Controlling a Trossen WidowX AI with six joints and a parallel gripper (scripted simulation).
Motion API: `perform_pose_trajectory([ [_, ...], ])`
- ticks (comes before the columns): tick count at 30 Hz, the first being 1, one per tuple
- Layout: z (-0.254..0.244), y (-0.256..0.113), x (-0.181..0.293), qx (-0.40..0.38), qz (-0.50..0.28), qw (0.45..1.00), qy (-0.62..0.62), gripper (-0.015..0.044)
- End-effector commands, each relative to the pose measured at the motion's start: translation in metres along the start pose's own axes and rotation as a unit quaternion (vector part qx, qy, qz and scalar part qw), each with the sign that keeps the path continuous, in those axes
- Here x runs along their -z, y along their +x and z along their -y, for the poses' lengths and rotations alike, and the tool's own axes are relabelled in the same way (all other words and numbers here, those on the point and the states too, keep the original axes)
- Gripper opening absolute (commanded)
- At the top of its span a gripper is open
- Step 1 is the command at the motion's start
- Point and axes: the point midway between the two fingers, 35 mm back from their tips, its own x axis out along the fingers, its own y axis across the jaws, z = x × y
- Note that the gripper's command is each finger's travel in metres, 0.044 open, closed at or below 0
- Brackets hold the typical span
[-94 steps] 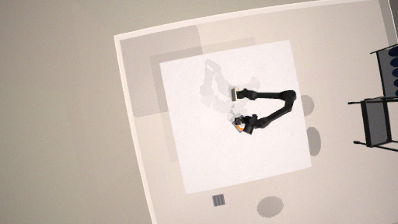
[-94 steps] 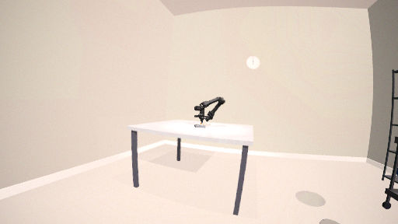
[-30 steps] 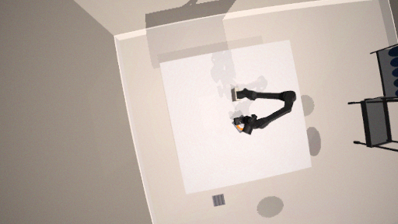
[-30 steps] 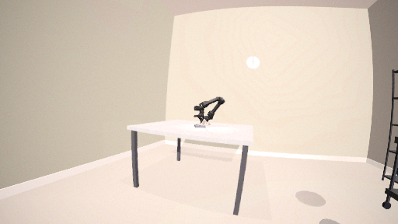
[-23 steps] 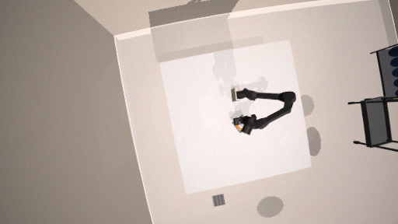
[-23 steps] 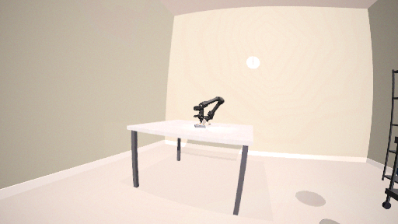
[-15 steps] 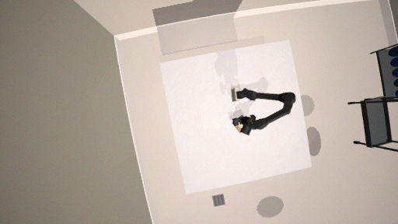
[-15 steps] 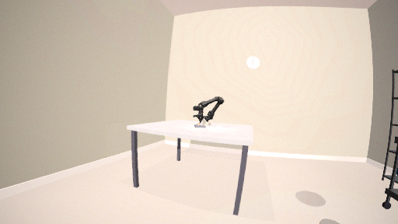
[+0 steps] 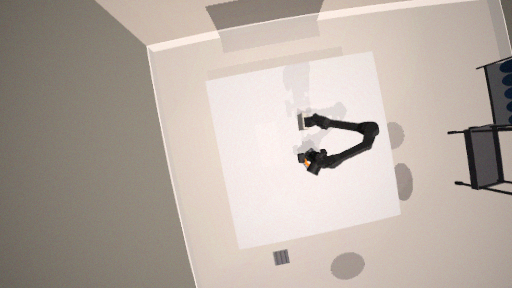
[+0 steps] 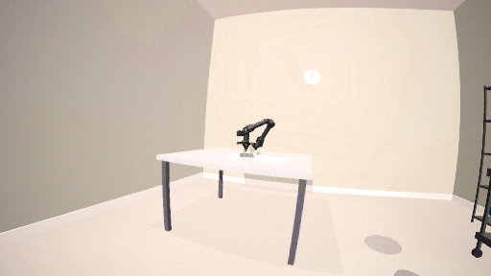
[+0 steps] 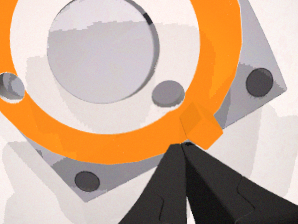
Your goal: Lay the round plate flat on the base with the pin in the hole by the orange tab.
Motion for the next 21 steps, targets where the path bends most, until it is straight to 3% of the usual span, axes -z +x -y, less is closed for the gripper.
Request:
perform_pose_trajectory([
  [1,0.008,0.001,-0.003,0.004,-0.003,1.000,0.000,0.0000],
  [21,0.016,-0.002,-0.015,0.004,-0.003,1.000,-0.001,0.0000],
])
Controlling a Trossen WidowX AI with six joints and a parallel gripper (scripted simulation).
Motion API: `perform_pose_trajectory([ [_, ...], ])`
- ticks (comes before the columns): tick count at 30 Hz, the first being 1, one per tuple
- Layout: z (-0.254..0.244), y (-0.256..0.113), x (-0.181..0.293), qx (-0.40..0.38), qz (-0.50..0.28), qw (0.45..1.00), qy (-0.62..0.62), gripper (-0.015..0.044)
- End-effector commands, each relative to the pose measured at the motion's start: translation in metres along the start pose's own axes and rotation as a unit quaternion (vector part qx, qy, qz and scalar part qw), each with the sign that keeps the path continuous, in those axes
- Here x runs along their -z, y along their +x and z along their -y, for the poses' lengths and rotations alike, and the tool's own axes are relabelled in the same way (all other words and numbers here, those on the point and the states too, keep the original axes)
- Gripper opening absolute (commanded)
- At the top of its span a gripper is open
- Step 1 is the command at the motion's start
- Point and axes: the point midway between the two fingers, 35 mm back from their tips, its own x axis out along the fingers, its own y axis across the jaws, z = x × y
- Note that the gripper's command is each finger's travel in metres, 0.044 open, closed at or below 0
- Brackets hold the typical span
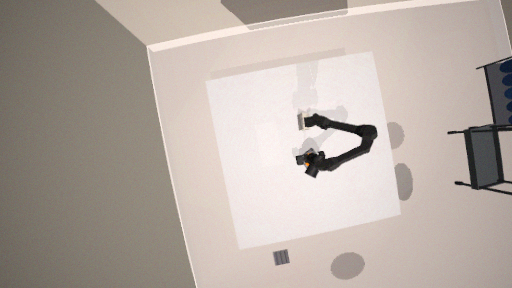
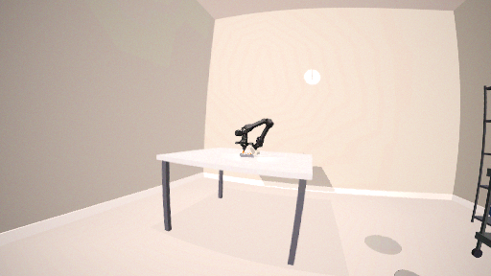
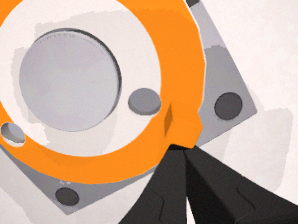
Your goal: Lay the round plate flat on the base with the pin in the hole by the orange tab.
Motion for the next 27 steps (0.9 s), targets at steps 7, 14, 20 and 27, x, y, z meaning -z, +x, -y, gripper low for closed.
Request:
perform_pose_trajectory([
  [7,0.006,-0.003,-0.011,-0.001,0.000,1.000,0.000,0.0000],
  [14,0.009,-0.004,-0.018,-0.001,0.000,1.000,0.000,0.0000],
  [20,0.010,-0.004,-0.025,-0.001,0.000,1.000,-0.001,0.0000],
  [27,0.010,-0.004,-0.034,-0.001,0.001,1.000,-0.001,0.0000],
])
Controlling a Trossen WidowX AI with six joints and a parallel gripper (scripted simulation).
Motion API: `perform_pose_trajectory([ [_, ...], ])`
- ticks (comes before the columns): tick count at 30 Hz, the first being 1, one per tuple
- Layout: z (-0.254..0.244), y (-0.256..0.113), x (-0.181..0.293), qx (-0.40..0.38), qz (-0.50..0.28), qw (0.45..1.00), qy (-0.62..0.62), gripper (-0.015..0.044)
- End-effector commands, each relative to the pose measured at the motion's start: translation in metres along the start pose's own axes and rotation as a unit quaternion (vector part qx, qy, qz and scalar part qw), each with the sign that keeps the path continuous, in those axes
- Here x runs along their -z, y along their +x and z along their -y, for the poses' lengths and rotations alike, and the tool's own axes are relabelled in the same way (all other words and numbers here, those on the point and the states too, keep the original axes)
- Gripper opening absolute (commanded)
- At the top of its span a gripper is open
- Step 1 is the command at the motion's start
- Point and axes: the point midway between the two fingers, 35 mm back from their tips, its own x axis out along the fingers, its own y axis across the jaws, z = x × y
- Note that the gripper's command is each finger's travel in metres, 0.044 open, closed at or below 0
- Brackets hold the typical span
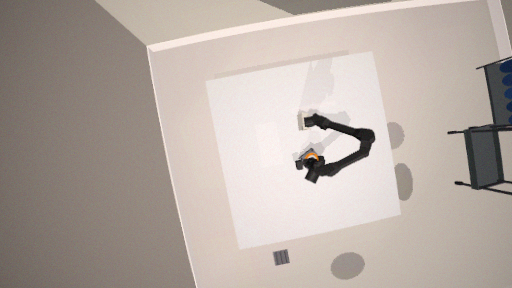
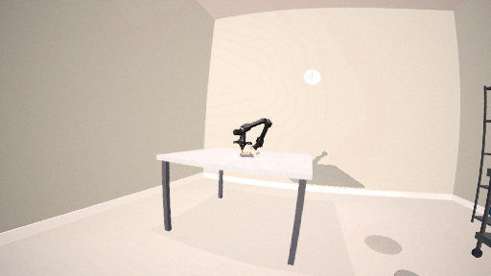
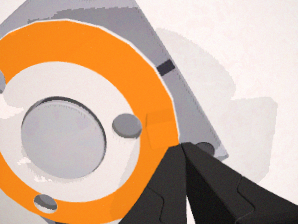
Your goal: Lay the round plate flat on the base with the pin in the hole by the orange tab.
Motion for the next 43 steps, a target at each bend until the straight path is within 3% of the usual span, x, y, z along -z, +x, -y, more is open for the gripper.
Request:
perform_pose_trajectory([
  [1,-0.001,0.003,-0.006,-0.004,0.000,1.000,0.000,0.0000],
  [16,-0.001,0.004,-0.015,-0.004,0.000,1.000,0.000,0.0000],
  [25,-0.002,-0.038,-0.014,-0.004,-0.001,1.000,0.001,0.0000],
  [43,0.000,-0.029,-0.014,-0.006,0.000,1.000,0.005,0.0000],
])
